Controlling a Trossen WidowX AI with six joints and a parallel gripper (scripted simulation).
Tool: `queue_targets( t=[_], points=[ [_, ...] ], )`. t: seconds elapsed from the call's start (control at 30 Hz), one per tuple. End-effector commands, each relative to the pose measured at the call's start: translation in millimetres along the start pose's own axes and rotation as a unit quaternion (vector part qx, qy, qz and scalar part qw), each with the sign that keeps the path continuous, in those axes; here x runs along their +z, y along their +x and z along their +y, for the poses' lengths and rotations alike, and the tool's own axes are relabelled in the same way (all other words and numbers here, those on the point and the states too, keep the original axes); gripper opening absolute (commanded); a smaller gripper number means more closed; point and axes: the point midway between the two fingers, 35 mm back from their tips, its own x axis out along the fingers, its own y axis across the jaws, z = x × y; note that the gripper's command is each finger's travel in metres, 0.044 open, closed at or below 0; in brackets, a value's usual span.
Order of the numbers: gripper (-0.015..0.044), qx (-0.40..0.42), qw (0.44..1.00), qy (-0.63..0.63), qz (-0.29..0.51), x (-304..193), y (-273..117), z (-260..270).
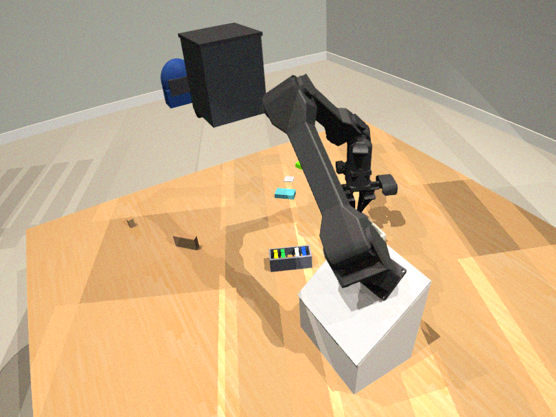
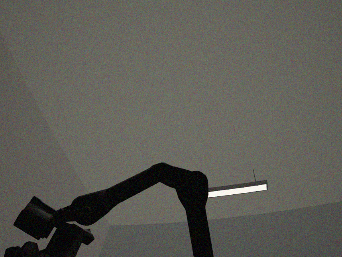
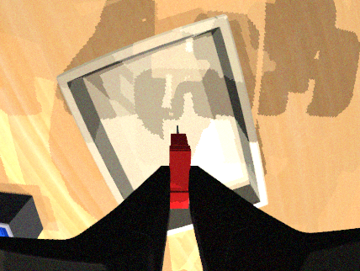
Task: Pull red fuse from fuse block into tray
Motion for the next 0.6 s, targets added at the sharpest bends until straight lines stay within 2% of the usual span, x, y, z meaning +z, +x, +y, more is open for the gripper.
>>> queue_targets(
  t=[0.0, 0.17, 0.57],
  points=[
    [0.0, 0.003, 1.0, 0.004, 0.004, -3.5, 8.6, 0.3],
    [0.0, 0.003, 1.0, 0.004, 0.005, -3.7, 10.9, 0.3],
    [0.0315, 0.0, 1.0, 0.0, 0.002, -1.4, 7.9, 0.3]
  ],
)
